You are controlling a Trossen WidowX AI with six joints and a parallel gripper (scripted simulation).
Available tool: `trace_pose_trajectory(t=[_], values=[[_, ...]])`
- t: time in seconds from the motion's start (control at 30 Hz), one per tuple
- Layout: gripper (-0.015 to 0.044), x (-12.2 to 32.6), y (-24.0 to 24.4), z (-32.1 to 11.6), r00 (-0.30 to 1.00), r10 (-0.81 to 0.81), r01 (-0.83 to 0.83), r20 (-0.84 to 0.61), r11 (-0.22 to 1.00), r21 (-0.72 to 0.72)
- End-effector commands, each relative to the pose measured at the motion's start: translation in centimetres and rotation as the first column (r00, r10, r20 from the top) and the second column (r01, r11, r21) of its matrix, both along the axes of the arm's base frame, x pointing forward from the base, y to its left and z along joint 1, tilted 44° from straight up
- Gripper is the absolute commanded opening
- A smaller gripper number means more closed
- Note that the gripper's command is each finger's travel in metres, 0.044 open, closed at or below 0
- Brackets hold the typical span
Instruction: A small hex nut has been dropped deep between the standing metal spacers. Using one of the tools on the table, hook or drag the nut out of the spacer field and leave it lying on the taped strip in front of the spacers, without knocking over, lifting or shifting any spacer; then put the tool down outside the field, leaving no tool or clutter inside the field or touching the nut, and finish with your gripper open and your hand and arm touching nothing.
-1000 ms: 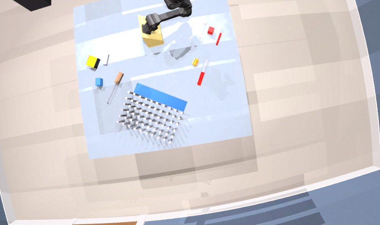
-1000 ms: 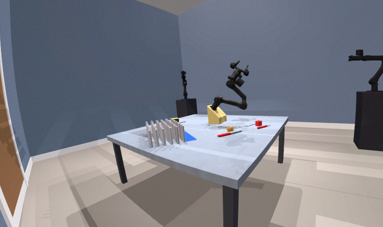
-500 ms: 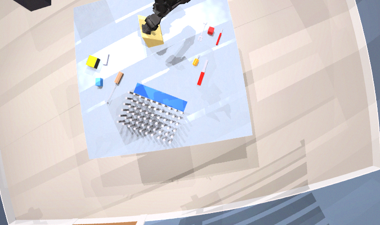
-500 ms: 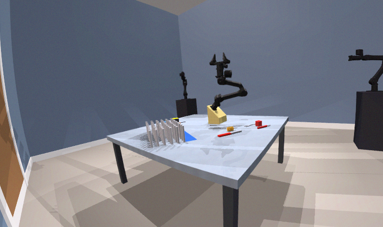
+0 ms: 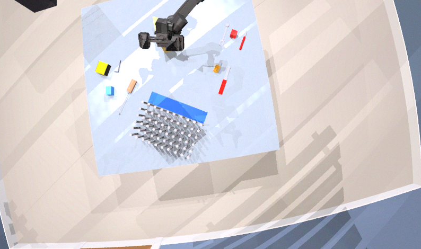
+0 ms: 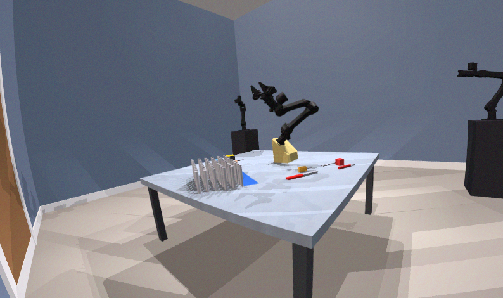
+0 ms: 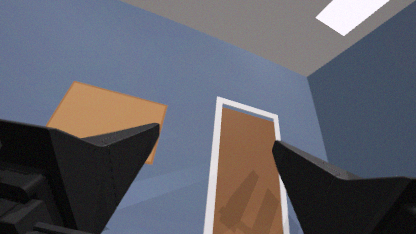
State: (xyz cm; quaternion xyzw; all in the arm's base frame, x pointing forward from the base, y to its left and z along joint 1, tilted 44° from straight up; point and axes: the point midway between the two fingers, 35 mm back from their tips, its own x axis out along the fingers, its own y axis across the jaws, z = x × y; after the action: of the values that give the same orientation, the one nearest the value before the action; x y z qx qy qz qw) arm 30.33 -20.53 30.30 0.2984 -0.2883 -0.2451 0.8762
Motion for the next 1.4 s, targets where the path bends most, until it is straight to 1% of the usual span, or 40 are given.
trace_pose_trajectory(t=[0.0, 0.13, 0.3, 0.47, 0.57, 0.63, 0.7, 1.37], values=[[0.044, 4.5, 2.5, -5.9, 0.965, 0.129, -0.132, -0.226, 0.991, 0.004], [0.044, 7.3, 5.4, -11.2, 0.883, 0.24, -0.255, -0.402, 0.967, 0.017], [0.044, 9.4, 9.6, -18.0, 0.721, 0.368, -0.416, -0.587, 0.907, 0.058], [0.044, 9.7, 14.5, -24.7, 0.504, 0.47, -0.569, -0.724, 0.812, 0.13], [0.044, 8.9, 17.5, -28.7, 0.356, 0.513, -0.65, -0.781, 0.737, 0.187], [0.044, 8.4, 18.9, -30.6, 0.28, 0.528, -0.685, -0.802, 0.695, 0.219], [0.044, 8.1, 19.4, -31.2, 0.254, 0.533, -0.696, -0.807, 0.68, 0.23], [0.044, 8.1, 19.4, -31.2, 0.254, 0.533, -0.696, -0.807, 0.68, 0.23]])
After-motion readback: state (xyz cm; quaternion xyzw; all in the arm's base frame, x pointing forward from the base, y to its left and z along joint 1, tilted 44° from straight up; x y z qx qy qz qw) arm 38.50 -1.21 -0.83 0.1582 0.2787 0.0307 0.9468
